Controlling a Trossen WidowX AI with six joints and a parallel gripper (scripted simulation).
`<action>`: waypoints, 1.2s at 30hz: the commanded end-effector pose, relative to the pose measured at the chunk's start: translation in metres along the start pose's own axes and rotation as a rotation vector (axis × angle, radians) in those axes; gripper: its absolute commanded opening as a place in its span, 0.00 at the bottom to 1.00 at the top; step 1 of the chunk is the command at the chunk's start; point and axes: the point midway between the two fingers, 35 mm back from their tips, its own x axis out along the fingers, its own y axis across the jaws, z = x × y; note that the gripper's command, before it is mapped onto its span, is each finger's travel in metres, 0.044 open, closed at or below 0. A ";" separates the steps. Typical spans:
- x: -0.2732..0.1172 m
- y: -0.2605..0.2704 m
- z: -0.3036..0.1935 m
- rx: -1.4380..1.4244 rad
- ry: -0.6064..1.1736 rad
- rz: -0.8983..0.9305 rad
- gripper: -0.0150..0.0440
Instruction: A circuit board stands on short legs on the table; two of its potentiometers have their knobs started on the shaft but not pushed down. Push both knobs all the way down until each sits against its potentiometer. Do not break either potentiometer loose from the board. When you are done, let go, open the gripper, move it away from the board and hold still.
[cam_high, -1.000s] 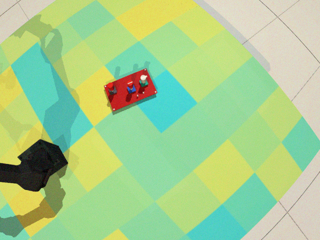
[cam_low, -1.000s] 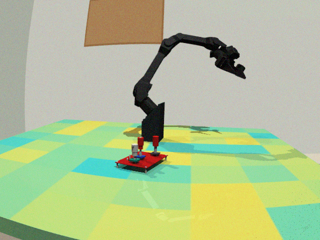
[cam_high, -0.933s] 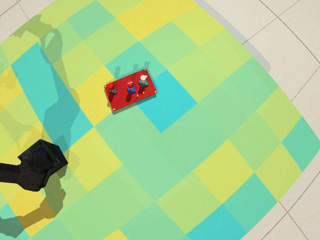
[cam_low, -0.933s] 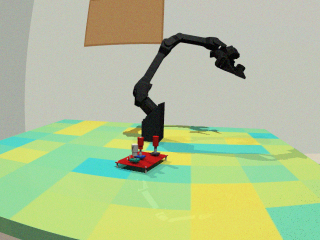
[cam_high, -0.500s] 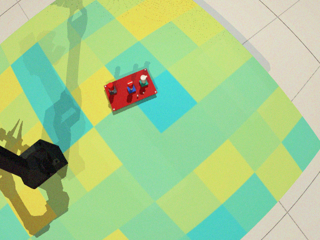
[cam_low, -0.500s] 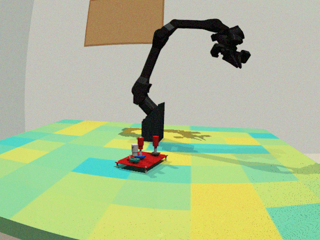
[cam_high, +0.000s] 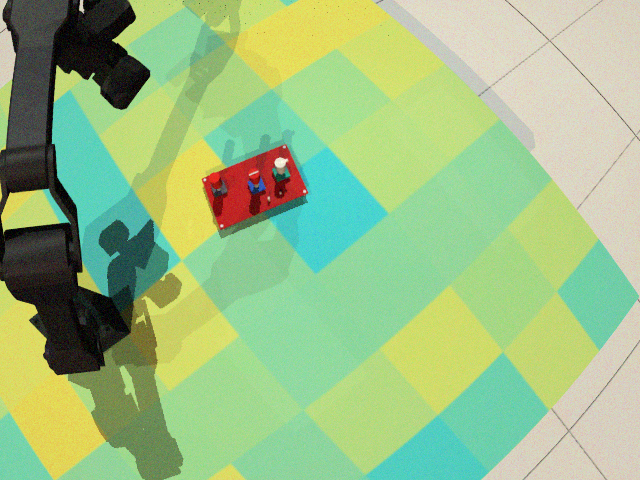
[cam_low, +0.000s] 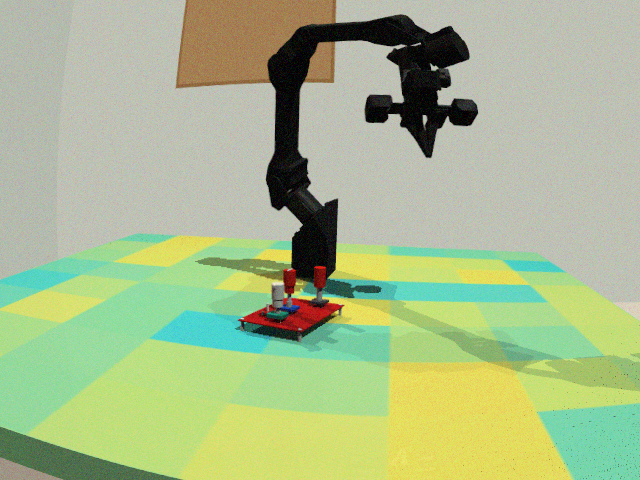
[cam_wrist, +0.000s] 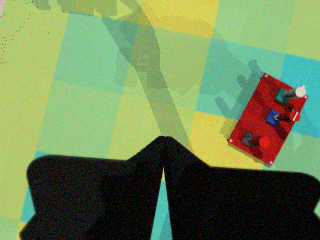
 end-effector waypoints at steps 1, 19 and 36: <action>0.030 -0.050 0.015 0.072 0.081 -0.037 0.25; 0.136 -0.219 0.006 0.325 0.360 -0.137 0.25; 0.159 -0.221 -0.003 0.325 0.359 -0.138 0.25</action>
